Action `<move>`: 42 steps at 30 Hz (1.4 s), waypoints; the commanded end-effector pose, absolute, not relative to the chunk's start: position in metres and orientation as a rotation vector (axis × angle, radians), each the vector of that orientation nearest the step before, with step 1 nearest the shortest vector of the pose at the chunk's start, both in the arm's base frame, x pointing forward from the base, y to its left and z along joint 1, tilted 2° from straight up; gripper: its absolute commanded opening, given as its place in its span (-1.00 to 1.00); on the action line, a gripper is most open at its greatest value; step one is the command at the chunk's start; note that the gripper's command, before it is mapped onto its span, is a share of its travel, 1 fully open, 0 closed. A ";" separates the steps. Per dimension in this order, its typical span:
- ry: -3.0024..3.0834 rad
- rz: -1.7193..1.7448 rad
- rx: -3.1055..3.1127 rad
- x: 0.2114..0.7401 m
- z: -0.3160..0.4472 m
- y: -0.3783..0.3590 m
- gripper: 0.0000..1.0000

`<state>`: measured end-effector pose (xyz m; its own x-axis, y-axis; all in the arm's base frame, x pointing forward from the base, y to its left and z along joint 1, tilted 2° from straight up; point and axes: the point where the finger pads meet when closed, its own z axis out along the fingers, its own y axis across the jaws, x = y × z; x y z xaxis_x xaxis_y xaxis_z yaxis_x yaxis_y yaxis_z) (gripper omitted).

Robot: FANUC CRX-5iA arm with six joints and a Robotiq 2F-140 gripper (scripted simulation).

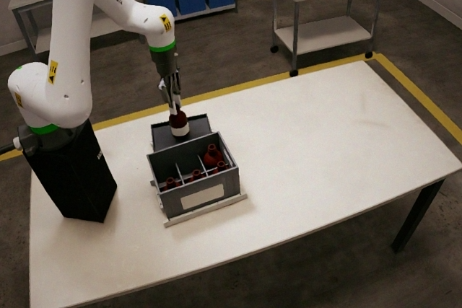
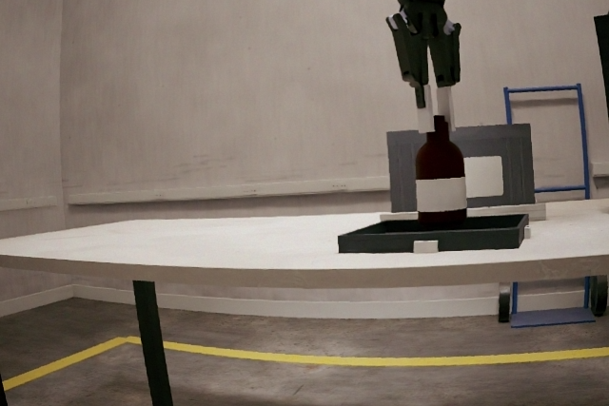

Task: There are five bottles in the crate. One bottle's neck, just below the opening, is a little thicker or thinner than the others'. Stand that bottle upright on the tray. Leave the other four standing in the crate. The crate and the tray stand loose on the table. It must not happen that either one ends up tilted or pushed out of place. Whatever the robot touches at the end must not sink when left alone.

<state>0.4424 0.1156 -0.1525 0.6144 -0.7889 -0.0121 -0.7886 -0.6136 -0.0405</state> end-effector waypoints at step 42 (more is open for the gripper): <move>1.361 -0.013 -2.784 0.443 -0.162 0.116 -0.80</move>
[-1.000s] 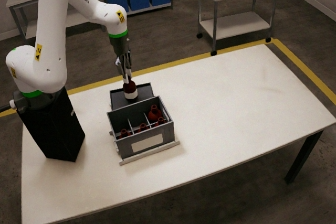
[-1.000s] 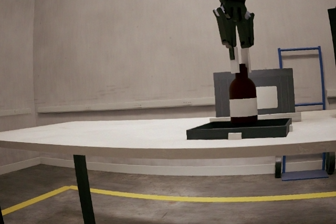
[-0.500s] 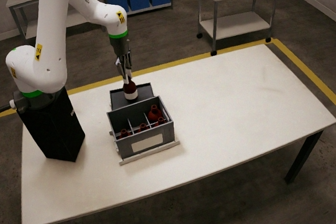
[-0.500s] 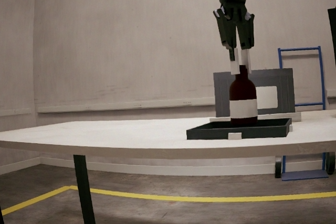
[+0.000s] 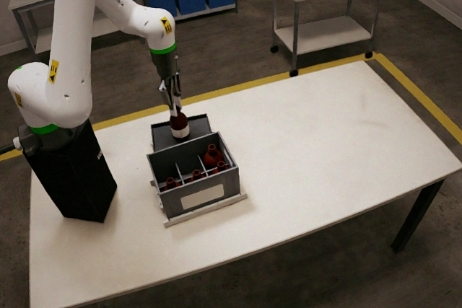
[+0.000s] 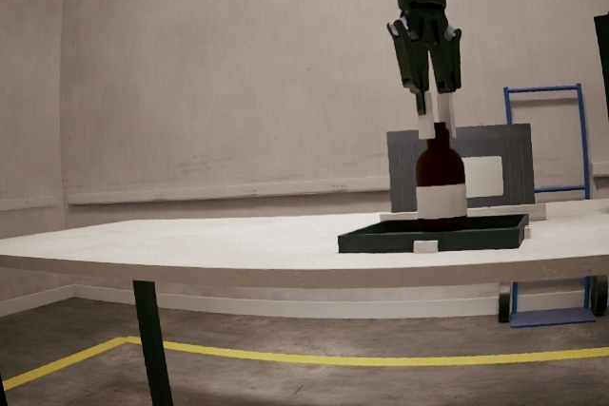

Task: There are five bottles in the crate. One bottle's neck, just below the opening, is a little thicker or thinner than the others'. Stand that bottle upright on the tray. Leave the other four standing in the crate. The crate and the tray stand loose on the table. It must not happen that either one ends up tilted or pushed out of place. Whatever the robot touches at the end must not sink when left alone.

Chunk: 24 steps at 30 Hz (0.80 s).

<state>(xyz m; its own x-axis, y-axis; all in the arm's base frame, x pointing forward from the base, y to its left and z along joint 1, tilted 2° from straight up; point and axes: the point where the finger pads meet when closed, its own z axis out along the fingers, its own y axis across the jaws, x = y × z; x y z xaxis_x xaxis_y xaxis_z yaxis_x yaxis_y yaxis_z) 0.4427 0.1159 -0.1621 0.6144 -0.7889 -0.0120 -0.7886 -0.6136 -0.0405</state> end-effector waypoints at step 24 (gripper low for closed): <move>1.361 -0.012 -2.784 0.444 -0.170 0.116 -0.80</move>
